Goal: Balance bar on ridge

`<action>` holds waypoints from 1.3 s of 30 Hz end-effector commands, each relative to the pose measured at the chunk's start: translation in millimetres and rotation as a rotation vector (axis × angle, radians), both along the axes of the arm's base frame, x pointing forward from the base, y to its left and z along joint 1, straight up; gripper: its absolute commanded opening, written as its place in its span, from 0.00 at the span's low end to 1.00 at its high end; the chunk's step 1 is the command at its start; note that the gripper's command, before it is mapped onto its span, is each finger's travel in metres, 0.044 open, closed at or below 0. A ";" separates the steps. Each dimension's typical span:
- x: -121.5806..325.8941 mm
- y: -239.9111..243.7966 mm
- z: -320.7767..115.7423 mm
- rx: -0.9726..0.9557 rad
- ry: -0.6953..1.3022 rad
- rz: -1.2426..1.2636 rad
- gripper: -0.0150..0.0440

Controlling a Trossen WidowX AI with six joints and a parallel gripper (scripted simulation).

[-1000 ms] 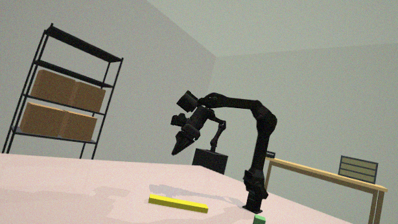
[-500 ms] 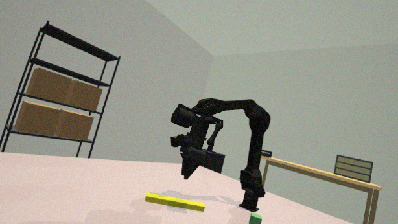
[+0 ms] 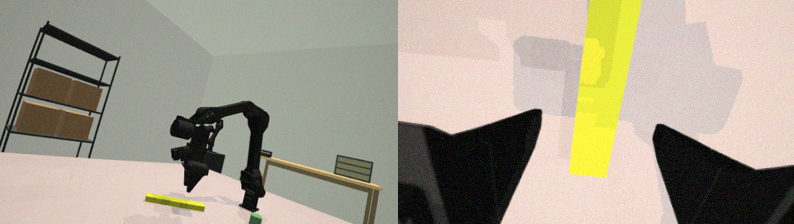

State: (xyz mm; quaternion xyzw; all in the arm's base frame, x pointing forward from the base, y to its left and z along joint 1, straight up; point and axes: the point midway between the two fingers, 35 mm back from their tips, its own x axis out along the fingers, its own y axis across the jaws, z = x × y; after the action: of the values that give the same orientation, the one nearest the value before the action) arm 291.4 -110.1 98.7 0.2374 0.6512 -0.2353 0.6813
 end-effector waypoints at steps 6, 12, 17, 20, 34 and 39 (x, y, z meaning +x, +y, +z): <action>-2.6 1.0 -25.5 0.002 0.017 -0.004 0.79; -2.3 0.9 -30.8 0.002 0.017 -0.004 0.79; -2.0 0.8 -39.0 0.002 0.017 -0.004 0.79; -2.0 0.8 -44.0 0.002 0.017 -0.004 0.79; -2.1 0.8 -51.3 0.002 0.017 -0.004 0.79; -2.1 0.8 -51.3 0.002 0.017 -0.004 0.79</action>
State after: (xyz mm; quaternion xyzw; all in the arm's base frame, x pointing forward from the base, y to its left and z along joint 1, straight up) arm 289.2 -108.9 48.0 0.2371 0.6578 -0.2354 0.6751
